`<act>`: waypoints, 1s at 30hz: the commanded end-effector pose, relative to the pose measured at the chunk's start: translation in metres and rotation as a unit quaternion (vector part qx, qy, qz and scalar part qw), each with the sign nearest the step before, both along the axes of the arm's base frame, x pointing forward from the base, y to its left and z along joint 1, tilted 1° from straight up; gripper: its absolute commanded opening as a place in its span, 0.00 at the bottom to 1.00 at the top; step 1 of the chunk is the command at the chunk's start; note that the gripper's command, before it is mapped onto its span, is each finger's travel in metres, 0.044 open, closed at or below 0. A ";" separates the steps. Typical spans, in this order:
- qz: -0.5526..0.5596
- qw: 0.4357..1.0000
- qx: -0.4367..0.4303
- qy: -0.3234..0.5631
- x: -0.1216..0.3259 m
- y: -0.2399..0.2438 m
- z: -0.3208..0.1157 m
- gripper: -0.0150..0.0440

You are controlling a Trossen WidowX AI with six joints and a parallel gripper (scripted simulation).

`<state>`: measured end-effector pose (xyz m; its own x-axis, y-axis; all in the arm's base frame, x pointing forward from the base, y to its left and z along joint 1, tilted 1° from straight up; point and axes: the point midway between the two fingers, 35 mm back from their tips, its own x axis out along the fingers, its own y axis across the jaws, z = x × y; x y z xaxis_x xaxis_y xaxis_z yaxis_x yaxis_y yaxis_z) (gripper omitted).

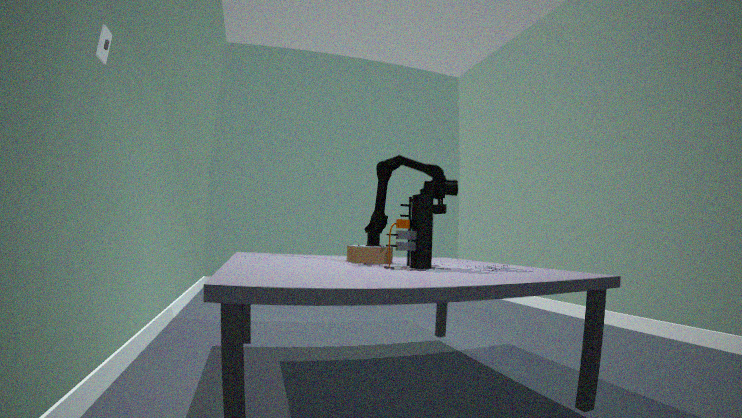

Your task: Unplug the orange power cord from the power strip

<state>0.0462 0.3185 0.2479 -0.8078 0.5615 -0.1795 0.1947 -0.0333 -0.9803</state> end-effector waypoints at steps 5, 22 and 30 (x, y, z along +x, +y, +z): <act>0.004 0.999 0.013 -0.038 0.004 0.002 -0.008 0.71; 0.012 0.936 0.115 -0.334 0.068 0.015 -0.050 0.53; 0.016 0.868 0.145 -0.475 0.114 0.018 -0.060 0.53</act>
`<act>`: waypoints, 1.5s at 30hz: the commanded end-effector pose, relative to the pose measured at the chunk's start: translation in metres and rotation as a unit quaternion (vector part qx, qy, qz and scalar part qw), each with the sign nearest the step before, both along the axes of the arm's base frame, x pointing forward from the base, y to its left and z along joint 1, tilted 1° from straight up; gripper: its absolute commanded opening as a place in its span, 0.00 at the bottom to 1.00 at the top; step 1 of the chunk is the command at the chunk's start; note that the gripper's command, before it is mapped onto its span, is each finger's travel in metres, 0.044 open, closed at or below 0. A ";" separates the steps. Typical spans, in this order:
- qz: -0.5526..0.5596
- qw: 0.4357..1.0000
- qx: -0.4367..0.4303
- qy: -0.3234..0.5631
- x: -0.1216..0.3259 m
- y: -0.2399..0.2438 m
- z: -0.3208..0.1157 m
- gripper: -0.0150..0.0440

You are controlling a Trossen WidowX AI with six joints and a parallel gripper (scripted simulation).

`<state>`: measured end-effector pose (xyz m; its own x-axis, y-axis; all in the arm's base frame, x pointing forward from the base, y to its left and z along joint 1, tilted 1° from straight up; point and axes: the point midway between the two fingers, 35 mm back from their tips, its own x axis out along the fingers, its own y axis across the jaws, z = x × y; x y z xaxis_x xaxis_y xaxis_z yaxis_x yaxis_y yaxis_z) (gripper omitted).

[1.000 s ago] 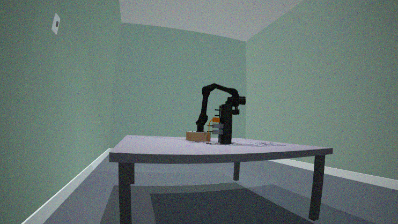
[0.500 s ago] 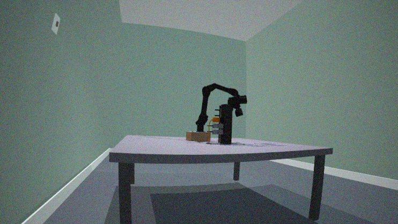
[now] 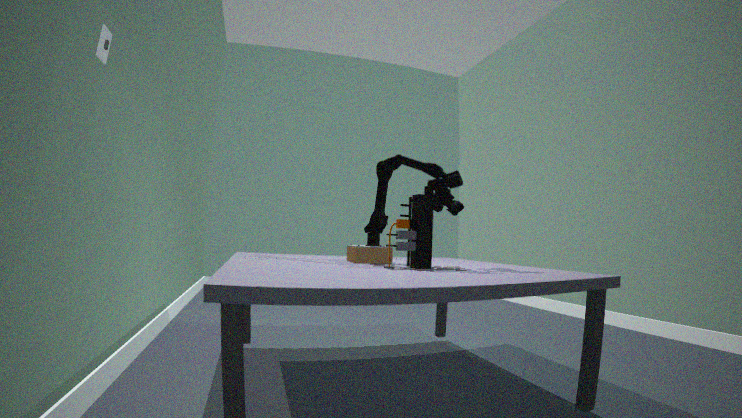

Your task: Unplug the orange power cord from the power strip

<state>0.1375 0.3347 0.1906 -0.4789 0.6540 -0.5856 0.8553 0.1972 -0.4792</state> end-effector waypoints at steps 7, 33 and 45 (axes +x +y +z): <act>-0.006 0.977 0.032 -0.212 0.068 0.000 -0.006 0.53; -0.036 0.756 -0.063 -0.651 0.243 -0.055 0.040 0.53; -0.045 0.649 -0.184 -0.737 0.301 -0.144 0.082 0.53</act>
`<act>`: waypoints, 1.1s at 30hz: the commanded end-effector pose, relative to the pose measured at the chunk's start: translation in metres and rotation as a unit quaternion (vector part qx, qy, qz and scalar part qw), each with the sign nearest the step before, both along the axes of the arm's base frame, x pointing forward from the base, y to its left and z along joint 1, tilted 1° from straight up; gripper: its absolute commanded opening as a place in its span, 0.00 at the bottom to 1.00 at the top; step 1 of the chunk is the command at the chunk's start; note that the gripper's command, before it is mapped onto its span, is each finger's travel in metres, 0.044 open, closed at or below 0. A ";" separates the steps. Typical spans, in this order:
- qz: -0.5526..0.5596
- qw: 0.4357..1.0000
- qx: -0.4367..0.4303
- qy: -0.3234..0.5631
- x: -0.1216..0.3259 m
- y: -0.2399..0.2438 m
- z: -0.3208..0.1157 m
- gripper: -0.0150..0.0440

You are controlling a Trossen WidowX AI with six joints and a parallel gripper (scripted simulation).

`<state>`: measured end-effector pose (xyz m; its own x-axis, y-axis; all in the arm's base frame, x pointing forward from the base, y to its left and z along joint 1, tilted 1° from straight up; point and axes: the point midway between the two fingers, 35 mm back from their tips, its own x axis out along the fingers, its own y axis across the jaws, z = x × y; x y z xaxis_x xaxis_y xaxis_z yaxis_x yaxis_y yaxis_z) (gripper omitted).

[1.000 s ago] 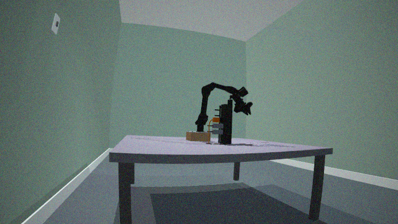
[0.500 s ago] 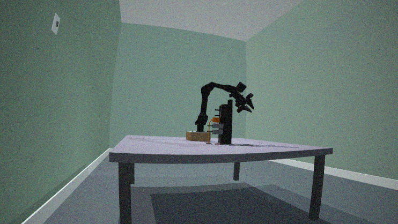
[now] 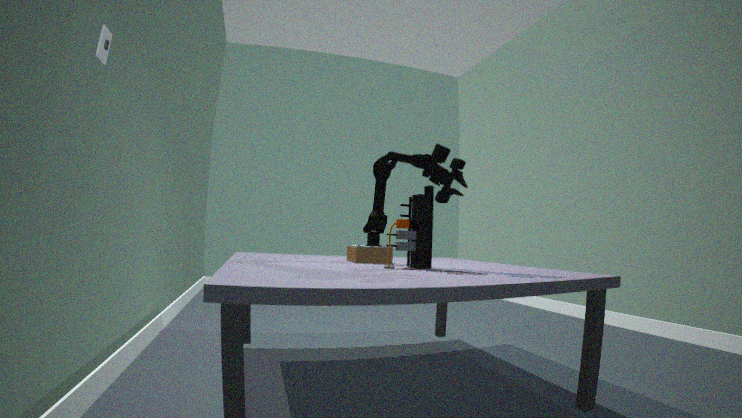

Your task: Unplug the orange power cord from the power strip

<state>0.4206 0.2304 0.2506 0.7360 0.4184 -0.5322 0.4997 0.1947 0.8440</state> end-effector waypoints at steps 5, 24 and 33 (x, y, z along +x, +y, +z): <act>-0.063 0.993 -0.075 -0.066 0.026 -0.076 0.035 0.53; -0.112 0.905 -0.188 0.364 -0.070 -0.222 -0.091 0.53; -0.119 0.871 -0.183 0.441 -0.100 -0.236 -0.097 0.53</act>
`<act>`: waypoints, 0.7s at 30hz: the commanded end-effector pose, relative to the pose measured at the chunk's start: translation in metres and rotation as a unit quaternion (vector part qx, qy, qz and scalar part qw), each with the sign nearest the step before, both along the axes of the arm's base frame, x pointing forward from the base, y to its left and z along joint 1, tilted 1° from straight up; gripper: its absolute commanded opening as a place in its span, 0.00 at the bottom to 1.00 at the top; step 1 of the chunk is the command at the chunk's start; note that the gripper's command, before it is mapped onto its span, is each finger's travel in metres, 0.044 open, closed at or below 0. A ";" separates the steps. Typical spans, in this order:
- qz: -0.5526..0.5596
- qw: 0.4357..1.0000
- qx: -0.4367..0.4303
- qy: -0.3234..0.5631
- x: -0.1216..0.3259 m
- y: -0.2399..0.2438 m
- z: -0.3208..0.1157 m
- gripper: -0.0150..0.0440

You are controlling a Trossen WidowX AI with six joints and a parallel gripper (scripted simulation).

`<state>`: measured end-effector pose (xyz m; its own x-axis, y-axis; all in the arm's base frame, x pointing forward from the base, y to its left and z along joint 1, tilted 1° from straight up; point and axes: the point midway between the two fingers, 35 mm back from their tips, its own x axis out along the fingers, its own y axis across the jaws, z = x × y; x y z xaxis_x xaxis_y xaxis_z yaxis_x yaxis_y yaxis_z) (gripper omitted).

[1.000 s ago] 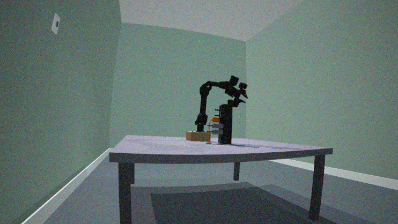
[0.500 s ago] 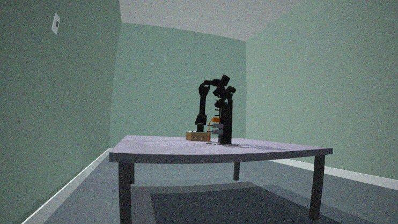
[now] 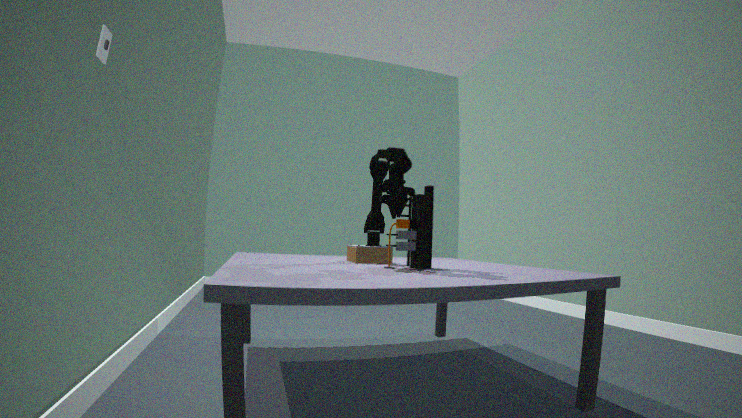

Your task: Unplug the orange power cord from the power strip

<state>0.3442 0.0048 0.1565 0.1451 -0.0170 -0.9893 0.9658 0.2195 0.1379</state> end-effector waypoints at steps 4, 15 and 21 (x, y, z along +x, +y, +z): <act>-0.024 0.998 0.007 0.064 -0.023 -0.010 -0.003 0.53; -0.024 0.998 0.007 0.064 -0.024 -0.003 -0.003 0.53; -0.024 0.998 0.008 0.065 -0.025 0.006 -0.003 0.53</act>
